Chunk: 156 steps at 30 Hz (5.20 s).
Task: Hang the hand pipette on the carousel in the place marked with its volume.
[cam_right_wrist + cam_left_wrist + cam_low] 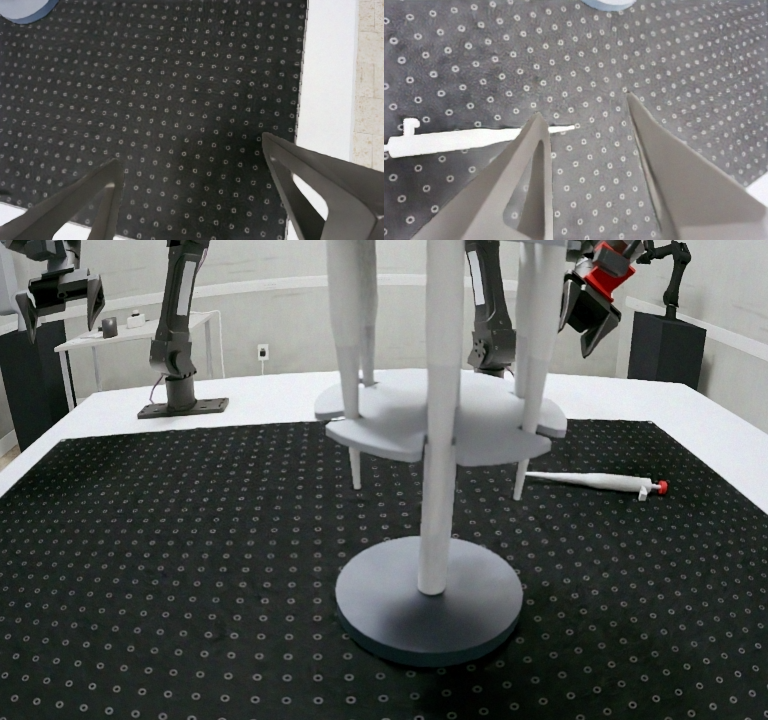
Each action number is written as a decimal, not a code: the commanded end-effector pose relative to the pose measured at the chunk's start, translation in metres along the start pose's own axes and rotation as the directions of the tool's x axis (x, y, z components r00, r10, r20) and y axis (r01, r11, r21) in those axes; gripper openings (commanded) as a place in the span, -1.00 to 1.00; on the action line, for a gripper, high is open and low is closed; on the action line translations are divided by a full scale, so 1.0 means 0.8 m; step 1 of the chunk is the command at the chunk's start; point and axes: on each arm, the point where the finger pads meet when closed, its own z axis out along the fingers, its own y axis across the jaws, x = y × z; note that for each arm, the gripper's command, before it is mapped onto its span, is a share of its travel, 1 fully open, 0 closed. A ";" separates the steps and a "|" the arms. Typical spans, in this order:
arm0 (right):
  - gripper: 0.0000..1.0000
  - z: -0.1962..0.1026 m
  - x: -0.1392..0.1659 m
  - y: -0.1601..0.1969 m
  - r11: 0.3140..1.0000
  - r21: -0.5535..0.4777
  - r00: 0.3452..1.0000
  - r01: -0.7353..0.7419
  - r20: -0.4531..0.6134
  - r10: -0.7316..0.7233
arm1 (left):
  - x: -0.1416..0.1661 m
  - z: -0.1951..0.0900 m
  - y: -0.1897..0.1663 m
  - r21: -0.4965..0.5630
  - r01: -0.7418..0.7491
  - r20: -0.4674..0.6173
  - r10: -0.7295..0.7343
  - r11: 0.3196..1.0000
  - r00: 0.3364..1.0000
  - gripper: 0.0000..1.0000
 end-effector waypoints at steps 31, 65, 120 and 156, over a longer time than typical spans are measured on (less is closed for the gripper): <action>1.00 -0.005 -0.009 -0.006 1.000 0.009 1.000 0.012 0.024 -0.012 | -0.030 0.070 -0.038 0.320 0.406 0.107 -0.459 0.856 0.882 -0.02; 1.00 -0.005 -0.009 -0.006 1.000 0.009 1.000 0.012 0.024 -0.012 | -0.039 0.142 -0.067 0.511 0.656 -0.116 -0.711 0.556 0.693 -0.02; 1.00 -0.005 -0.009 -0.006 1.000 0.009 1.000 0.012 0.024 -0.012 | -0.063 0.170 -0.090 0.537 0.626 -0.097 -0.696 0.565 0.711 -0.02; 1.00 -0.005 -0.009 -0.006 1.000 0.009 1.000 0.012 0.024 -0.012 | -0.075 0.161 -0.097 0.545 0.618 -0.092 -0.692 0.568 0.716 -0.02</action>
